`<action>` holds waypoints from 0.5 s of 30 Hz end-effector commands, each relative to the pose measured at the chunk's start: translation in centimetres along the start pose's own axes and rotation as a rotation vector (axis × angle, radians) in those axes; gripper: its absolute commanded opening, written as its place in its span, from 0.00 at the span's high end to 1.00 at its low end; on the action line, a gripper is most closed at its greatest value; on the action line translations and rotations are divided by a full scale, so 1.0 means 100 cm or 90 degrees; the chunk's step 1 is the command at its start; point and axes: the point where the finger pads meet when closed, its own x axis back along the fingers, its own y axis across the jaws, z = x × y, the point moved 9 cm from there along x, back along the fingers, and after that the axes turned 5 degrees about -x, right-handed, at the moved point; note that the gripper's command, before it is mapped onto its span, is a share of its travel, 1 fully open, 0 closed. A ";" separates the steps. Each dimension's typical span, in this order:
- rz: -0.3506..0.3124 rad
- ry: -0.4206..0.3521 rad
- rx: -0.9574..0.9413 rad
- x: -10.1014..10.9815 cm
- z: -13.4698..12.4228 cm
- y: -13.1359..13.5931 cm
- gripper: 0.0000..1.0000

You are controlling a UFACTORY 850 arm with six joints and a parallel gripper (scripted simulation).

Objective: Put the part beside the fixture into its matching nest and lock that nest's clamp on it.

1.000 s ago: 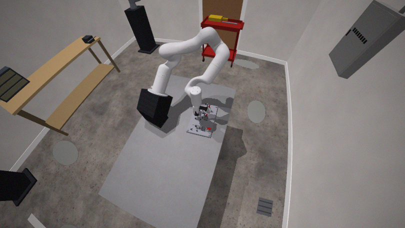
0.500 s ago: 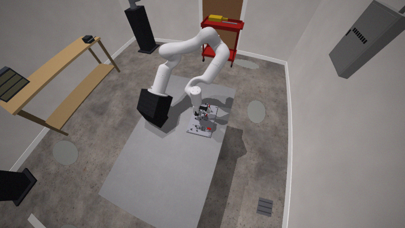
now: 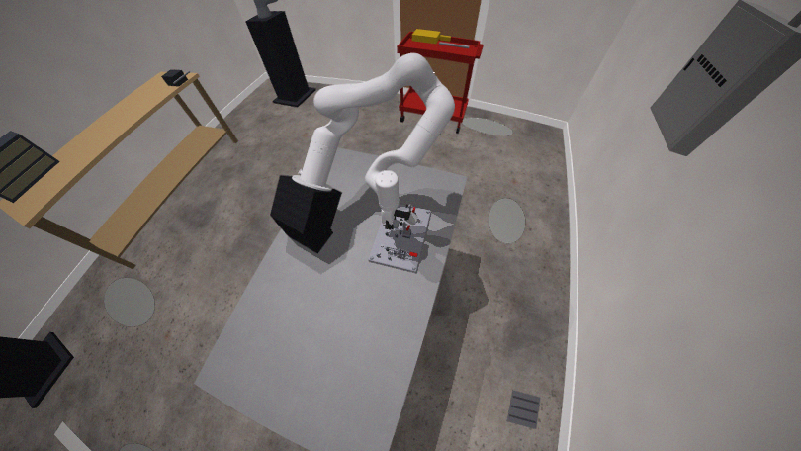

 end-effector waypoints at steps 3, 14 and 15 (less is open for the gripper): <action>0.000 0.001 0.000 -0.002 0.001 0.000 1.00; 0.000 0.001 0.000 -0.014 0.002 0.000 1.00; 0.000 0.001 0.000 -0.014 0.002 0.000 1.00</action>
